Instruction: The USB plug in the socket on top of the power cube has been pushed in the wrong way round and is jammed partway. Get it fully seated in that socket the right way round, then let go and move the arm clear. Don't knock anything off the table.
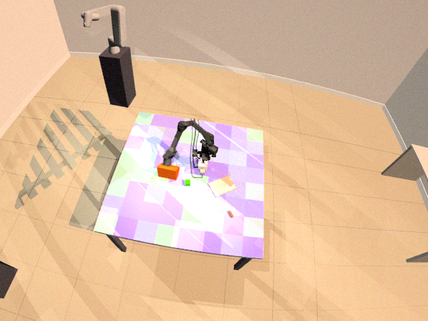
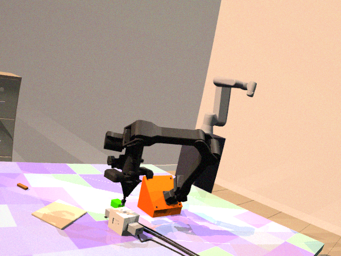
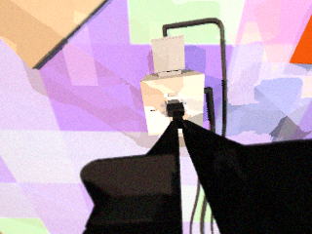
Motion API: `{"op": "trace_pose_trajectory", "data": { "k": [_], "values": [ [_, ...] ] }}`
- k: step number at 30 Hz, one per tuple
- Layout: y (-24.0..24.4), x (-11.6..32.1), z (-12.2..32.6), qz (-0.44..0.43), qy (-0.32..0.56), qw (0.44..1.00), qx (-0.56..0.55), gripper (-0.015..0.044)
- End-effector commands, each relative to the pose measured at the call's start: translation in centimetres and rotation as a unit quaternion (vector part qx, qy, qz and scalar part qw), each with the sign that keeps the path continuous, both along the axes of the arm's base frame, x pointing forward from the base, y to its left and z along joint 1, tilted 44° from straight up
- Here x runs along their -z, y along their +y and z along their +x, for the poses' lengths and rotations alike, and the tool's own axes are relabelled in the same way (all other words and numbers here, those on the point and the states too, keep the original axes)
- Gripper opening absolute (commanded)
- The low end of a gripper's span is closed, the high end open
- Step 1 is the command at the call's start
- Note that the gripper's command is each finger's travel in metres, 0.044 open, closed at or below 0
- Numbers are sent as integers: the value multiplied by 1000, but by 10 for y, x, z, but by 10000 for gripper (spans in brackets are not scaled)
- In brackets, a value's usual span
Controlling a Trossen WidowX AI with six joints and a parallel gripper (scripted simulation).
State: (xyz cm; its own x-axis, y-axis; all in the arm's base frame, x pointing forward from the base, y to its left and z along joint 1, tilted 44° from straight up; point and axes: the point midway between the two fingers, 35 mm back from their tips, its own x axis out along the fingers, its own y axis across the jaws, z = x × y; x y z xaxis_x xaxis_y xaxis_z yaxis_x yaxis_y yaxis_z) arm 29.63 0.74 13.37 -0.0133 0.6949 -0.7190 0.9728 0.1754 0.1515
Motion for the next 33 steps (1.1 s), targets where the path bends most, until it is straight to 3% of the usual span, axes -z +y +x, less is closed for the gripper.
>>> {"op": "trace_pose_trajectory", "data": {
  "k": [1, 33],
  "values": [
    [0, 0, 0, -1, 4, 1000, 4, 0],
    [4, 1, -1, 13, 5, 1000, 0, 0]
  ]
}}
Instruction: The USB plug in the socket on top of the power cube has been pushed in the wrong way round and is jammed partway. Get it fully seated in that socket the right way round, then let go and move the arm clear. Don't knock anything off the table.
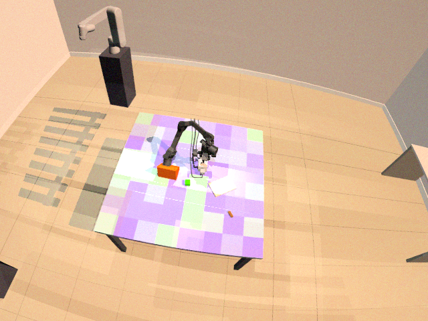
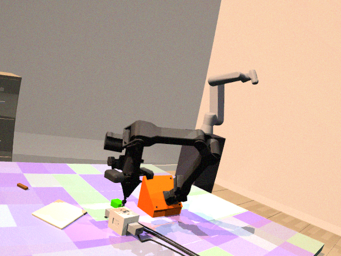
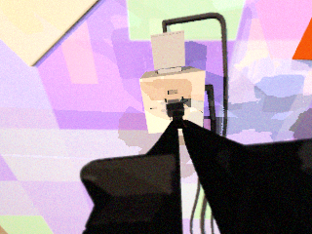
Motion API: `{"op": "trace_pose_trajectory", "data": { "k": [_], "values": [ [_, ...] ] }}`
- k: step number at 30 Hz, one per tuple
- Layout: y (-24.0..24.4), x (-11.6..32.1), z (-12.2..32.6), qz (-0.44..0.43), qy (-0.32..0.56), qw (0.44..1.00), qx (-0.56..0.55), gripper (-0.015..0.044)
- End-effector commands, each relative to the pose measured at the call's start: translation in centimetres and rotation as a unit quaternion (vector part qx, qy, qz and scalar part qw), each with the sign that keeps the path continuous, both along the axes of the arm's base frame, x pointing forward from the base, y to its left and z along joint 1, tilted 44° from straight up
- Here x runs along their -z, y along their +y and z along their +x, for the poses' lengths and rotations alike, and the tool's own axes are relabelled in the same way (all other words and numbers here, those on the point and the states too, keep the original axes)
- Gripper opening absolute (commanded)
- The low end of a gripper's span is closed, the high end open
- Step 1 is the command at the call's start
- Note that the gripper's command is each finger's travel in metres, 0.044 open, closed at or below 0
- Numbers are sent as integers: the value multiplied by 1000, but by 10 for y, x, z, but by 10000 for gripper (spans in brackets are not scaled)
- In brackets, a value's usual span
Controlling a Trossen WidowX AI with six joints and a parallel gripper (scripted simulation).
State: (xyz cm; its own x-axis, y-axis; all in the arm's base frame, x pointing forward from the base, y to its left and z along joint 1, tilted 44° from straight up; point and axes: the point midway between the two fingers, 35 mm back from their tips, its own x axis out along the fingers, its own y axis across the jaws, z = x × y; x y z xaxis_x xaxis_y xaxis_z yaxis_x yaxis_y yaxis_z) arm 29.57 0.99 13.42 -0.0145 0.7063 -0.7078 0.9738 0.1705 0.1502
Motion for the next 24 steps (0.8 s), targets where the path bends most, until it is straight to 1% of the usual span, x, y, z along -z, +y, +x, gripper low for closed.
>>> {"op": "trace_pose_trajectory", "data": {
  "k": [1, 24],
  "values": [
    [1, 1, 0, 6, 3, 1000, -1, 0],
    [4, 2, -1, 16, 6, 1000, -2, 0]
  ]
}}
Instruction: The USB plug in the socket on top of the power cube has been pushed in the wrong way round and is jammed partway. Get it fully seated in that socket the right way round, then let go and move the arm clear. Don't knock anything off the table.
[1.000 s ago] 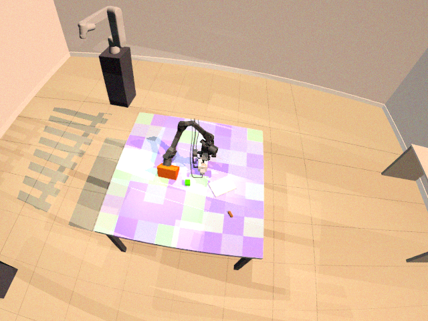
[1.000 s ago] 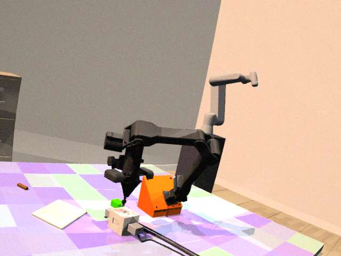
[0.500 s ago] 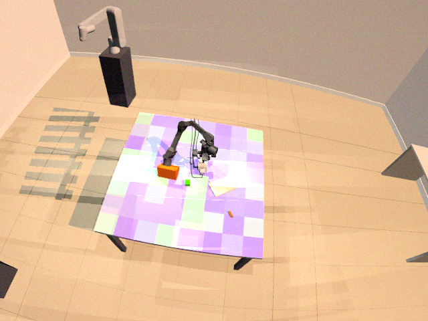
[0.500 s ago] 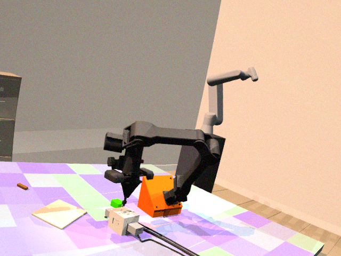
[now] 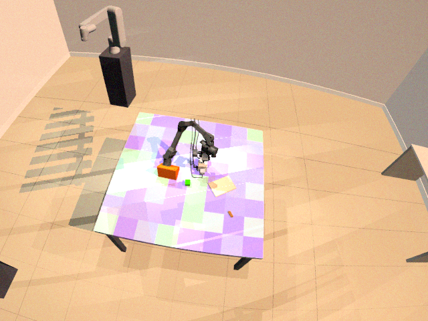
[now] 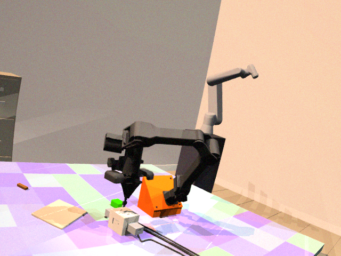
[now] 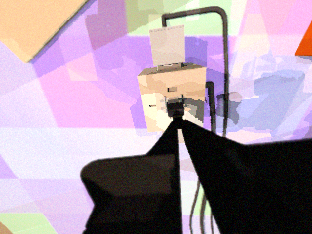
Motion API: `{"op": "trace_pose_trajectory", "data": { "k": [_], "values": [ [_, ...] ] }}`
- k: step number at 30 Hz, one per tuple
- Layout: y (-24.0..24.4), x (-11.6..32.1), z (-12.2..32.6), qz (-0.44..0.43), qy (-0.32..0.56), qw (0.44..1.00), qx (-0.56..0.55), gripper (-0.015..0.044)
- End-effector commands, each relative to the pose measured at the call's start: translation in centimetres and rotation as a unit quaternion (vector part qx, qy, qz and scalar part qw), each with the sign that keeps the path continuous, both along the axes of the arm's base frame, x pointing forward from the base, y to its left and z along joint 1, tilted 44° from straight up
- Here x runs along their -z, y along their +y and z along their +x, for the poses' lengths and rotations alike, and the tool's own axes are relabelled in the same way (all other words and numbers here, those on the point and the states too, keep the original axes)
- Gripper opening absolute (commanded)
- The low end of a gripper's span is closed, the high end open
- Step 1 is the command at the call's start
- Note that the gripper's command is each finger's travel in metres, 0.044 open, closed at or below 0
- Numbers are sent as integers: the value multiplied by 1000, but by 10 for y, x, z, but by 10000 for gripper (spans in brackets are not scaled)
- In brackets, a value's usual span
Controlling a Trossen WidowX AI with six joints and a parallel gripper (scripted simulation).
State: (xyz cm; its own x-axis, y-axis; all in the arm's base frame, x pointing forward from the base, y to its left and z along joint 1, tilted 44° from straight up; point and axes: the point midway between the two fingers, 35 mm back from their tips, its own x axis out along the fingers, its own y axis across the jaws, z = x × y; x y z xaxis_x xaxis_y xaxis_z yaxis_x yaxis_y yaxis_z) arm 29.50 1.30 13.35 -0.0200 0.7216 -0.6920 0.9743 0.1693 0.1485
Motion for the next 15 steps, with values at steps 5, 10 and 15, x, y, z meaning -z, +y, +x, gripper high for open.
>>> {"op": "trace_pose_trajectory", "data": {
  "k": [5, 10, 15],
  "values": [
    [2, 2, 0, 8, 4, 1000, -1, 0],
    [3, 2, -1, 10, 4, 1000, -2, 0],
    [3, 2, -1, 12, 5, 1000, -2, 0]
  ]
}}
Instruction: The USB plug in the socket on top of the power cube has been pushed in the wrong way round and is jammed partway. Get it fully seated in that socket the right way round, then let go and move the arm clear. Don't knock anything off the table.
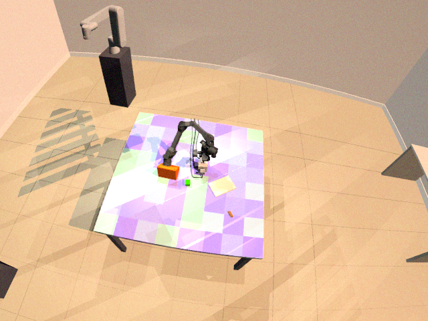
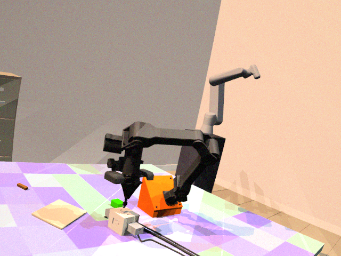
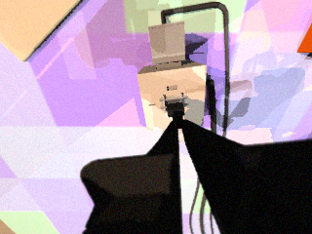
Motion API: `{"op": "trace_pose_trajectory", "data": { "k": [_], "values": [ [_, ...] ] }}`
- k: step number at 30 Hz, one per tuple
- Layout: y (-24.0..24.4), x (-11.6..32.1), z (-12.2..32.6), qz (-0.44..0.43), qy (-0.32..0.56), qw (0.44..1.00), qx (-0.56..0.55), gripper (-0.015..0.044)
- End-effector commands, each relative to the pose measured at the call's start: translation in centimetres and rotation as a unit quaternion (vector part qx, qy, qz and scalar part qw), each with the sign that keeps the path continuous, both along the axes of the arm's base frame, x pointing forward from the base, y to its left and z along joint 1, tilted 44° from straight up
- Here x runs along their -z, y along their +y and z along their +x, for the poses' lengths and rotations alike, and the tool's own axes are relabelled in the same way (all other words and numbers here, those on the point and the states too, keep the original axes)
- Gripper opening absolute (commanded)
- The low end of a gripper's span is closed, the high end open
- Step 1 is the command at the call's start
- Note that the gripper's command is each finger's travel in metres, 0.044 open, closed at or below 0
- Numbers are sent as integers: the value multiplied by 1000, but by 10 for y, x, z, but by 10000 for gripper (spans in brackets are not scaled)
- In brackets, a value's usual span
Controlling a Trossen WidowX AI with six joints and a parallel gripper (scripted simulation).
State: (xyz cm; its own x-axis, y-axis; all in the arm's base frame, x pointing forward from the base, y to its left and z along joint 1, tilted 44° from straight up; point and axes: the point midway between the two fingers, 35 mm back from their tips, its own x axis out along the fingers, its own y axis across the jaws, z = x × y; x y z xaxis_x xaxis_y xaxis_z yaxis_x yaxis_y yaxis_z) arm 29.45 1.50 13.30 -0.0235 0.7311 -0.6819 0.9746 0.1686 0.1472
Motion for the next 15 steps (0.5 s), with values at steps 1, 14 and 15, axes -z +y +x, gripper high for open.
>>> {"op": "trace_pose_trajectory", "data": {
  "k": [1, 14, 15],
  "values": [
    [1, 1, 0, 6, 3, 1000, -1, 0],
    [3, 2, -1, 12, 5, 1000, -2, 0],
    [3, 2, -1, 12, 5, 1000, -2, 0]
  ]
}}
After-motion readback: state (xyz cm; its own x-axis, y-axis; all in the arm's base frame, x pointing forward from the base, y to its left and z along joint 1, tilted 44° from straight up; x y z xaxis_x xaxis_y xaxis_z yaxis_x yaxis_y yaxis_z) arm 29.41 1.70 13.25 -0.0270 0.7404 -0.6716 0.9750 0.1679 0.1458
